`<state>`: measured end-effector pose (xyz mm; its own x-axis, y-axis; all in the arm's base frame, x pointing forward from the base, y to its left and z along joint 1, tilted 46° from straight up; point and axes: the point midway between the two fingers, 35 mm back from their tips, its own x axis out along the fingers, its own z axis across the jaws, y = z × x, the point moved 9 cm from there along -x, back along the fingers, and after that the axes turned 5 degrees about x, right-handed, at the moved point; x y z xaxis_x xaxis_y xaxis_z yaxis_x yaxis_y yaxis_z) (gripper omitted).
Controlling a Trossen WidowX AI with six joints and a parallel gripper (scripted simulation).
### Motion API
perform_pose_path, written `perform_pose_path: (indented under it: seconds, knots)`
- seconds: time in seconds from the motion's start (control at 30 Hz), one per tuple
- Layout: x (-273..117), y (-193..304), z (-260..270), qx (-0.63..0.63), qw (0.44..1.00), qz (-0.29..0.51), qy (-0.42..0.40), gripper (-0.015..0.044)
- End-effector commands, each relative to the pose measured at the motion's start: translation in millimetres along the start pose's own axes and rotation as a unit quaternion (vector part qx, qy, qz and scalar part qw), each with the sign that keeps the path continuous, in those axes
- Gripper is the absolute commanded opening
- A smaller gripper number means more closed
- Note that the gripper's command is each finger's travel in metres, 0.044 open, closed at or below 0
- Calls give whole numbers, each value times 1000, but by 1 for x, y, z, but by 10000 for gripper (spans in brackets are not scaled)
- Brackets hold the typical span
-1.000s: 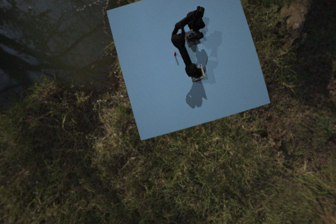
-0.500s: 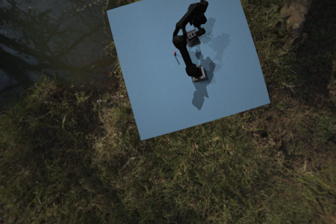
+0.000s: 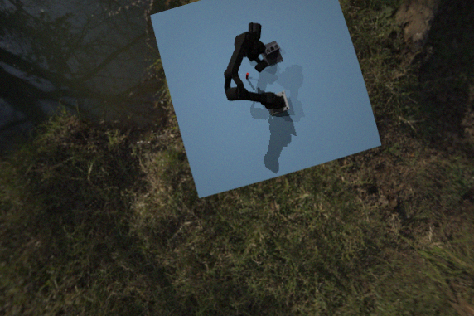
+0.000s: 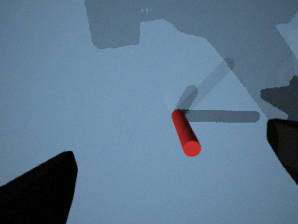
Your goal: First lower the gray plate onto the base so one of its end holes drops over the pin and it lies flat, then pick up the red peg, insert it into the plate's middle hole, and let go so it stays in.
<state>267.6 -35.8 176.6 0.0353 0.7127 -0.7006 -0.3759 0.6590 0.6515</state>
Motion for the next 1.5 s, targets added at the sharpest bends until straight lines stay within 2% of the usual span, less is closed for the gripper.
perform_pose_path:
  seconds: [0.0,0.23,0.33,0.6,1.47]
  knots:
    - [9,37,-25,-23,1000,7,1,440]
    - [11,38,-25,-24,1000,7,1,440]
    - [35,38,-25,-25,1000,7,0,440]
    - [51,38,-24,-25,1000,8,0,440]
    - [86,38,-22,-25,1000,7,0,440]
